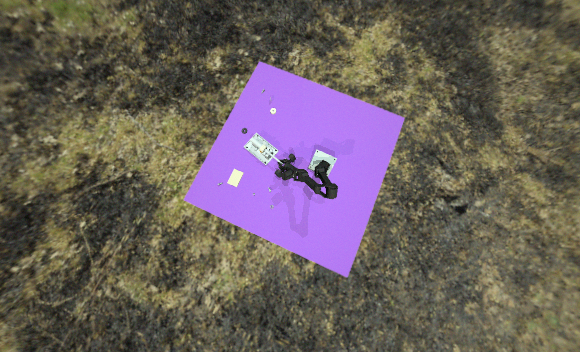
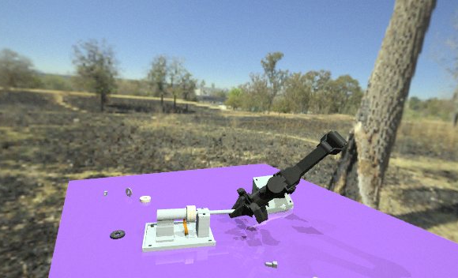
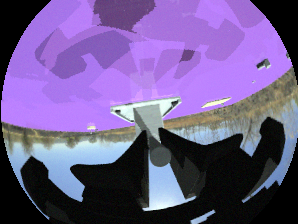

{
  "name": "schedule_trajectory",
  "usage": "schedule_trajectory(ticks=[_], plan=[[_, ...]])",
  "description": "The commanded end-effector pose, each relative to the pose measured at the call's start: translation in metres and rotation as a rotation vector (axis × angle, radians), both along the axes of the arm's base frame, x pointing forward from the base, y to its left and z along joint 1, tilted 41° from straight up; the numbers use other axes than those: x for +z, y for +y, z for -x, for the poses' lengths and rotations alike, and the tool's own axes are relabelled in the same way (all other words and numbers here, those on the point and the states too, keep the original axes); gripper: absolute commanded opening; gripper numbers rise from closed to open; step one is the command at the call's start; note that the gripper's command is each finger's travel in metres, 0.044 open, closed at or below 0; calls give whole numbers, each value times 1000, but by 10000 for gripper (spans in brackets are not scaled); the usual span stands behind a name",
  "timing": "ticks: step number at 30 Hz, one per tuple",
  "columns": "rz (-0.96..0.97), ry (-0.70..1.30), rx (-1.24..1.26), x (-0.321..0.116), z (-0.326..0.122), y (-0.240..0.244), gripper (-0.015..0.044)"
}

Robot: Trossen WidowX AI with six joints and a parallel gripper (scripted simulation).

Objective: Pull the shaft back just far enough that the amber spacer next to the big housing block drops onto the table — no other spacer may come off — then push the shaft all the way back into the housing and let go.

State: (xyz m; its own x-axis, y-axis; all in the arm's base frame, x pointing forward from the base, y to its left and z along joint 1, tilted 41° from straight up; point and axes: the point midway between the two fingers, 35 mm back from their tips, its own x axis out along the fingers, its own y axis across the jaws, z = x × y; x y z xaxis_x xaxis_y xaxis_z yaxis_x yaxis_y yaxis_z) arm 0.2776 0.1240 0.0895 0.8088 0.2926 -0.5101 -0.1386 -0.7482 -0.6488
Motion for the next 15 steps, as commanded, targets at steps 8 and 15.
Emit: schedule_trajectory(ticks=[8, 15], plan=[[3, -4, -3, 0, -5, -1, 0], [3, -4, -3, -1, -8, -1, 0]])
